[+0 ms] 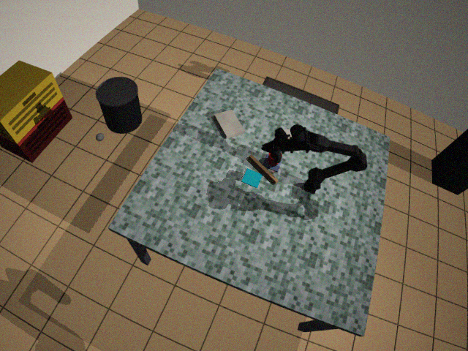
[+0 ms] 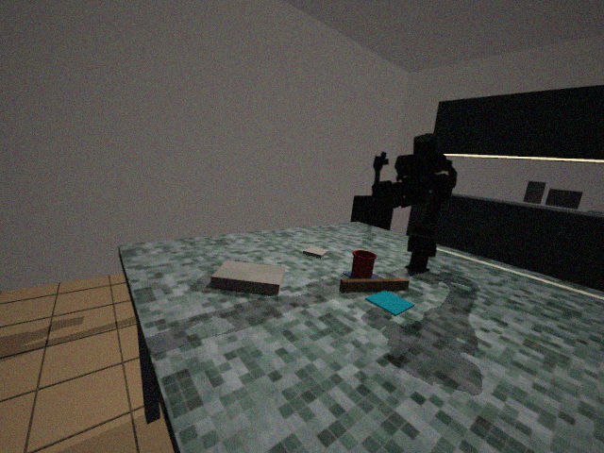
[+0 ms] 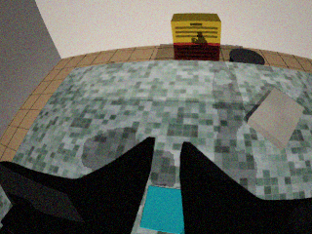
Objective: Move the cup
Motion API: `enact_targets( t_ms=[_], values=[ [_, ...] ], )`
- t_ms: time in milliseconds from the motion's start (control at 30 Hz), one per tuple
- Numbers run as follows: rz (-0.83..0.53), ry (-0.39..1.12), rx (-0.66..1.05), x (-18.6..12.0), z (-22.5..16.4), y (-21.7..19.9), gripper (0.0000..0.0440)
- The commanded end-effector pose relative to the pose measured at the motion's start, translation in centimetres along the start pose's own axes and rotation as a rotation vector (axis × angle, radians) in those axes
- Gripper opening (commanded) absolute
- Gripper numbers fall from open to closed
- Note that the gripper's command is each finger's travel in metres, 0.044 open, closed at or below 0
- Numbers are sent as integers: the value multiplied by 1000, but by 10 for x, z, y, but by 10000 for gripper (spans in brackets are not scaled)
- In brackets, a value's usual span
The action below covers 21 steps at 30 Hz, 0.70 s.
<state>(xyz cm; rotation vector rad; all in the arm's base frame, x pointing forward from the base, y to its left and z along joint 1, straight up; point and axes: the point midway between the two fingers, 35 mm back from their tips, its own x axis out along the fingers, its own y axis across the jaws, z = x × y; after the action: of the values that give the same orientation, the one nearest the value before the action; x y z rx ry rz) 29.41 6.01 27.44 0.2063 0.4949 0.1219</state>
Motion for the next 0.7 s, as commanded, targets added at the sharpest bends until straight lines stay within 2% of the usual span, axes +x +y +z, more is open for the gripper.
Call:
enact_targets(
  t_ms=[0,667],
  values=[
    [-12,63,20,0,-4,2,82],
    [-98,395,17,-2,-37,0,108]
  ],
)
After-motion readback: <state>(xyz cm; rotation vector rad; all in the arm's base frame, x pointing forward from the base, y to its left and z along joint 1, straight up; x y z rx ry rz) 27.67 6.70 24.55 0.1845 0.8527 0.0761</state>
